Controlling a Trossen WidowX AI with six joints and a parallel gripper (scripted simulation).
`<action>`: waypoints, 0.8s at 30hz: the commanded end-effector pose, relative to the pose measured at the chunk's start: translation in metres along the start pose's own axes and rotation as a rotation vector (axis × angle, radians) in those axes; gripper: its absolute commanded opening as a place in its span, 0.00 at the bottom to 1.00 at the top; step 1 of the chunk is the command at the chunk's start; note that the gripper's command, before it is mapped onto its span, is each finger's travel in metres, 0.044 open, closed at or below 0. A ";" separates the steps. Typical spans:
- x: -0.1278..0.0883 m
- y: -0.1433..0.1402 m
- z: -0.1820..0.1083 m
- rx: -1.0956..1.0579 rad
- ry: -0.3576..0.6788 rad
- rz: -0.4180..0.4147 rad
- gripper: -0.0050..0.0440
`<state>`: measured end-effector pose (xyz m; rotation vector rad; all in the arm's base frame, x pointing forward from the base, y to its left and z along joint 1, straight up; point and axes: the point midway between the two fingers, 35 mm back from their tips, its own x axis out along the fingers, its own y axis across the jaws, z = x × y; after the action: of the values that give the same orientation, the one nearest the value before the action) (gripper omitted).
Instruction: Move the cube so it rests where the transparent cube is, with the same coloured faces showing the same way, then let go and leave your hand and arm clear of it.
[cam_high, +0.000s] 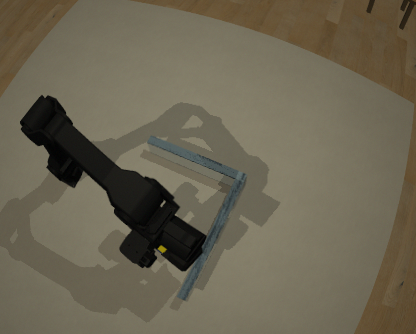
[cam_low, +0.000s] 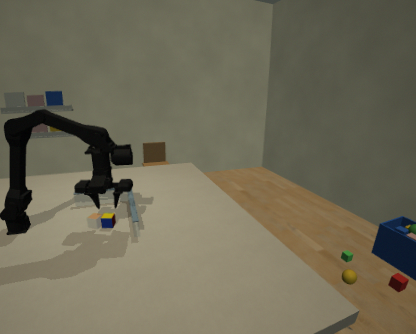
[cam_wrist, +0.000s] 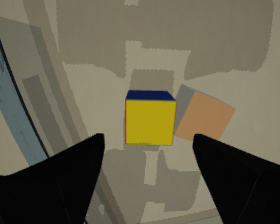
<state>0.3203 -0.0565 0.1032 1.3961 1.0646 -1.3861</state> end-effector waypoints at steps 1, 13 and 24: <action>0.003 0.001 -0.001 0.005 0.005 0.011 0.67; 0.019 0.001 -0.001 0.005 0.005 0.011 0.67; 0.037 0.002 -0.001 0.005 0.005 0.011 0.67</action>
<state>0.3227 -0.0568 0.0699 1.4009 1.0593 -1.3822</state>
